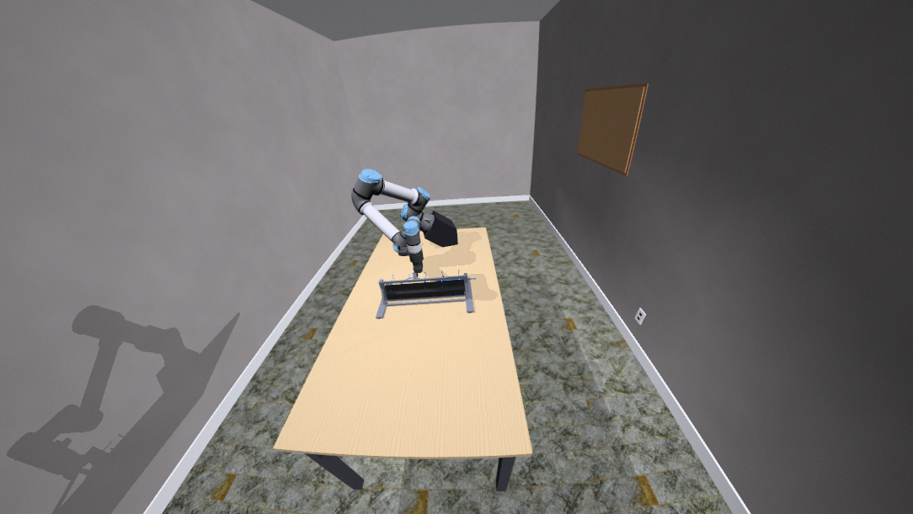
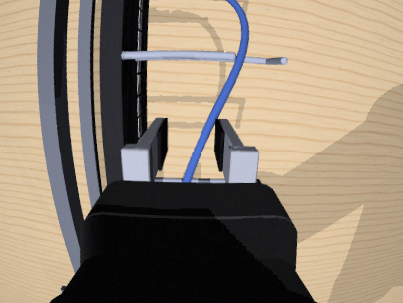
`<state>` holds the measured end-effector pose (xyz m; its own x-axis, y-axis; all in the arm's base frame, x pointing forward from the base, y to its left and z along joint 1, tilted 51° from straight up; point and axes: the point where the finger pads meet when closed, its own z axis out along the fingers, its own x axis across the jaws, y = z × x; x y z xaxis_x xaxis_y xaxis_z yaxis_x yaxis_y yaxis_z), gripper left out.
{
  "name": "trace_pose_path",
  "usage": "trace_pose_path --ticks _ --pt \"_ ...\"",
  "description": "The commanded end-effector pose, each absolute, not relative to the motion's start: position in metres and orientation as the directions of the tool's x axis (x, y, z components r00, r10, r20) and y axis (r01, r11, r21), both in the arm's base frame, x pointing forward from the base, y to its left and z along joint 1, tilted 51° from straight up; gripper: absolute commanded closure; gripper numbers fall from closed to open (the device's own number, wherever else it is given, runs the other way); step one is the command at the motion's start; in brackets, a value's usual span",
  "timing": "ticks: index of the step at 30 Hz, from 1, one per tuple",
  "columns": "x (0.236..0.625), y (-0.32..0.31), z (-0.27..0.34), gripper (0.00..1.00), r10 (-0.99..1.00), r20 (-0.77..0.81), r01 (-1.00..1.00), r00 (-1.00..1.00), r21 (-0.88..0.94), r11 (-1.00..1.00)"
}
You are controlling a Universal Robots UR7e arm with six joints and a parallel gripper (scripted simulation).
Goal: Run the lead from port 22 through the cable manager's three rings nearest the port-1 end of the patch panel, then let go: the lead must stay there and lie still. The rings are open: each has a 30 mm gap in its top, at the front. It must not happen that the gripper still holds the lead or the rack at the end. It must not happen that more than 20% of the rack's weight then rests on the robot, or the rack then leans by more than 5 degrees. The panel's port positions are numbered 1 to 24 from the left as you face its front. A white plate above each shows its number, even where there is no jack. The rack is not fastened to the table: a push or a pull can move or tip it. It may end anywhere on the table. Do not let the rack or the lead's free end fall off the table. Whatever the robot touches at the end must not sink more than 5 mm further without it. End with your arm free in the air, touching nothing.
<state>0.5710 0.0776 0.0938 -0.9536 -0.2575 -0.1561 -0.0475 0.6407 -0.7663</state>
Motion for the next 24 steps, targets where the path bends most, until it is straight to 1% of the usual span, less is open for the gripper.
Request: trace_pose_path --ticks 1,14,24 --pt "0.566 0.091 0.106 0.33 -0.259 -0.158 -0.047 -0.953 -0.766 0.641" --pt "0.557 0.113 0.124 0.33 -0.259 -0.158 -0.047 -0.953 -0.766 0.641" --pt "0.555 0.116 0.127 0.33 -0.259 -0.158 -0.047 -0.953 -0.766 0.641"
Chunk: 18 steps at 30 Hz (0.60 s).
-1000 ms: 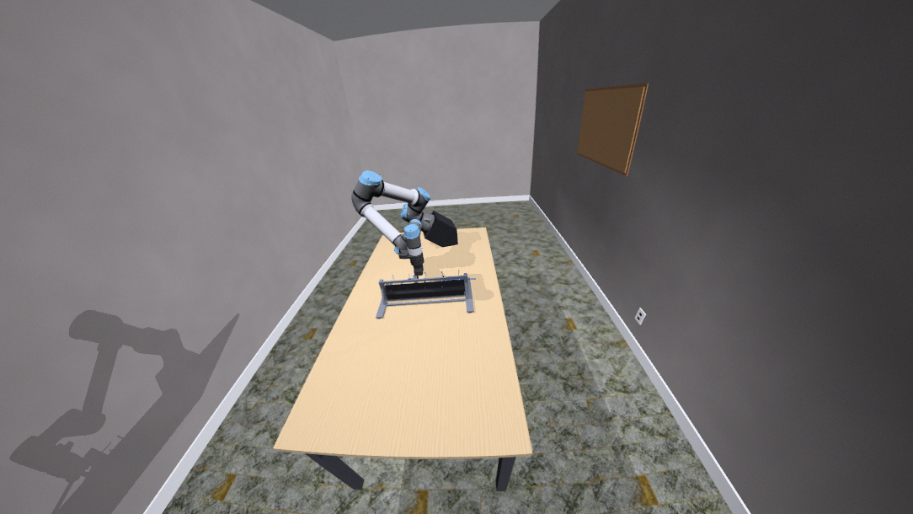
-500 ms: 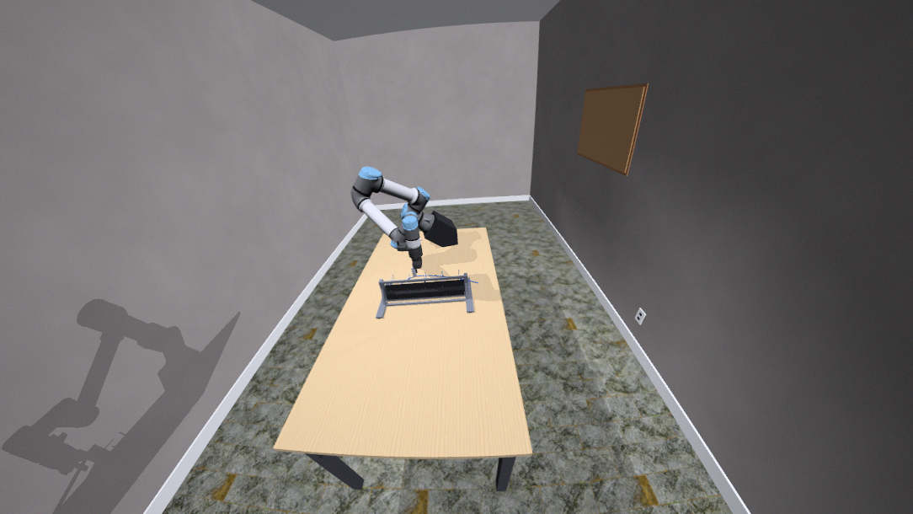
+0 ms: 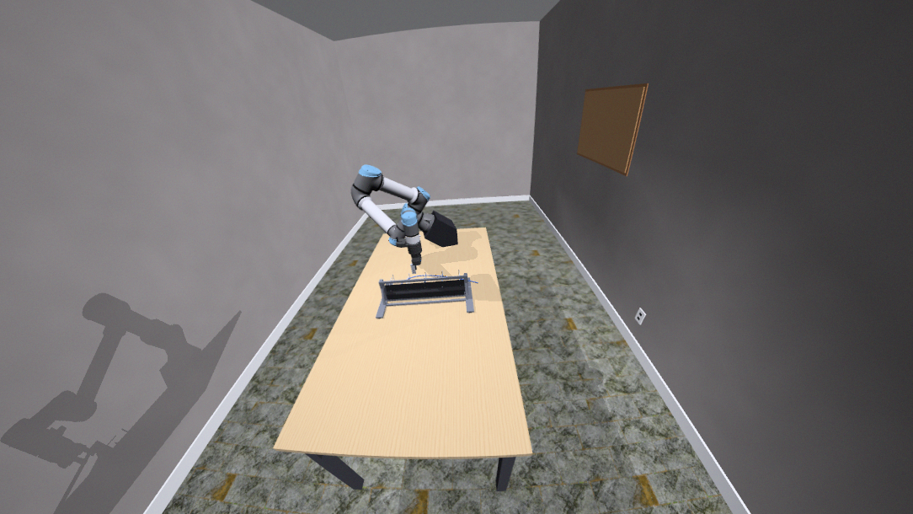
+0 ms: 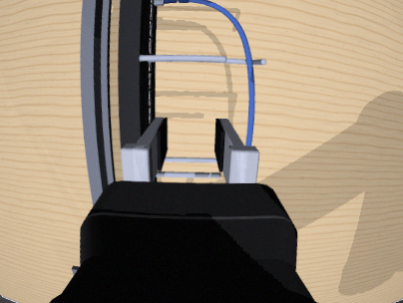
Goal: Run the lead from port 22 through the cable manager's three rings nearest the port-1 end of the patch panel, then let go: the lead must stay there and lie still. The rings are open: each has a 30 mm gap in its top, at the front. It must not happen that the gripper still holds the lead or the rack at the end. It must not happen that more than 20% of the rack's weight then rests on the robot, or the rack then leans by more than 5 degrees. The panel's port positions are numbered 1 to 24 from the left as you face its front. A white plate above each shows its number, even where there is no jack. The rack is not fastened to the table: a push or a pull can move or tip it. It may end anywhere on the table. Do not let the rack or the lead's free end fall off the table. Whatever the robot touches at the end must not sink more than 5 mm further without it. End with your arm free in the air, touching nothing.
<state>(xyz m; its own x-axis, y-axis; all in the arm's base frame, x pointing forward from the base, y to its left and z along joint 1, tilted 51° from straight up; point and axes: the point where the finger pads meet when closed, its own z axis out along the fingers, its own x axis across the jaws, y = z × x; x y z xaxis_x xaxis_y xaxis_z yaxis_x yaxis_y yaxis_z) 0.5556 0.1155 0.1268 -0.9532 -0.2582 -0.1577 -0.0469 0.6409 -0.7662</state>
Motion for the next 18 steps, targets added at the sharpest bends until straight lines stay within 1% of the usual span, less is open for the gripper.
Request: trace_pose_path --ticks 1,2,18 --pt "0.5554 0.1163 0.1275 0.33 -0.259 -0.158 -0.047 -0.953 -0.766 0.641" --pt "0.5554 0.1163 0.1275 1.0 -0.259 -0.158 -0.047 -0.953 -0.766 0.641" --pt "0.5554 0.1163 0.1275 1.0 -0.259 -0.158 -0.047 -0.953 -0.766 0.641"
